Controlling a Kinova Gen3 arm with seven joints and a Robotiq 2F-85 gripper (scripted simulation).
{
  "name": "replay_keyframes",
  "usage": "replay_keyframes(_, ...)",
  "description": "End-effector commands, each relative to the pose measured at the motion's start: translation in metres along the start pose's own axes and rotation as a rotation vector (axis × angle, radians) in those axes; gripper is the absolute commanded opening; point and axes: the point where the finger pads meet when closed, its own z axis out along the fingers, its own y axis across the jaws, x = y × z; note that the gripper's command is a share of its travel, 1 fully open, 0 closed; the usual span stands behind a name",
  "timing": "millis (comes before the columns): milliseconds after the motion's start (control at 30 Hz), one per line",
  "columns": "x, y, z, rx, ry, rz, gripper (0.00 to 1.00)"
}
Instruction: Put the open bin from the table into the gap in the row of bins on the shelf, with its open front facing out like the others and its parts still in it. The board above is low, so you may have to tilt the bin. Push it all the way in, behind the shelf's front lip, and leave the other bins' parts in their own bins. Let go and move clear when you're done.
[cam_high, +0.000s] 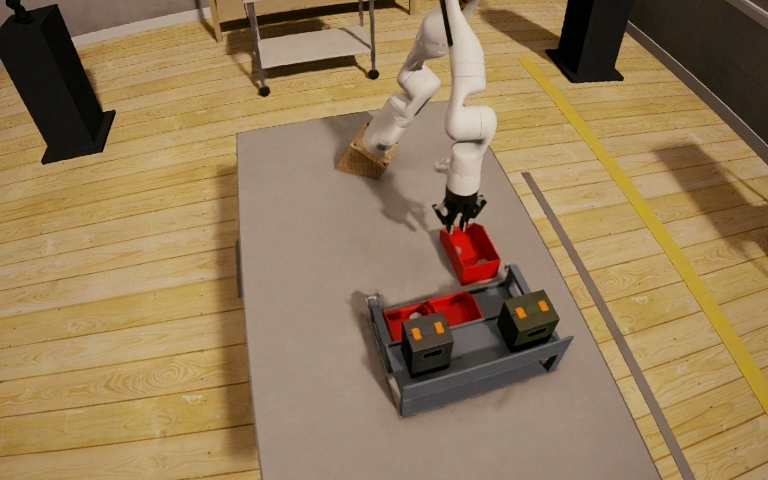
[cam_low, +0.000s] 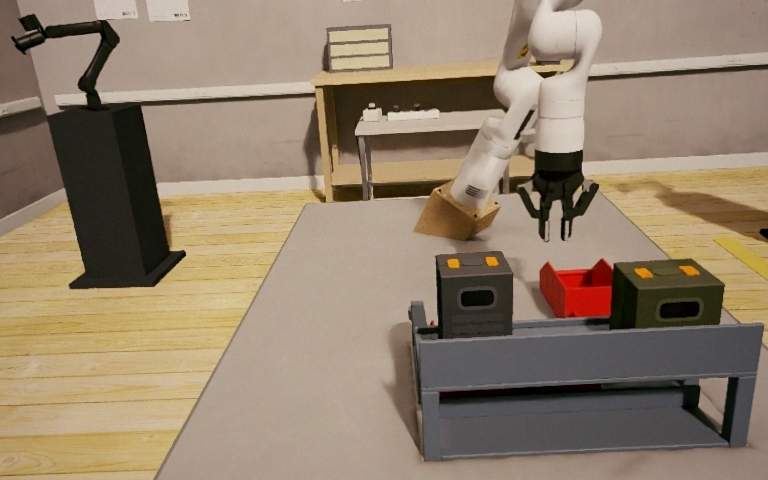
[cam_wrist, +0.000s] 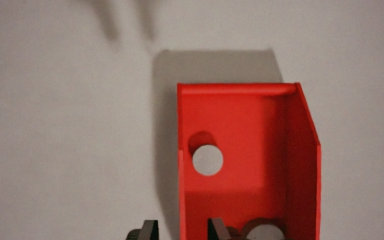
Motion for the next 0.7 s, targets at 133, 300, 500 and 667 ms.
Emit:
replay_keyframes(133, 0.0006, -0.0002, -0.0161, -0.007, -0.001, -0.001, 0.35)
replay_keyframes(300, 0.0008, 0.0014, -0.0148, -0.009, 0.002, -0.004, 0.39)
replay_keyframes(500, 0.0008, 0.0014, -0.0148, -0.009, 0.002, -0.004, 0.39)
replay_keyframes(667, 0.0008, 0.0014, -0.0148, -0.009, 0.002, -0.004, 0.39)
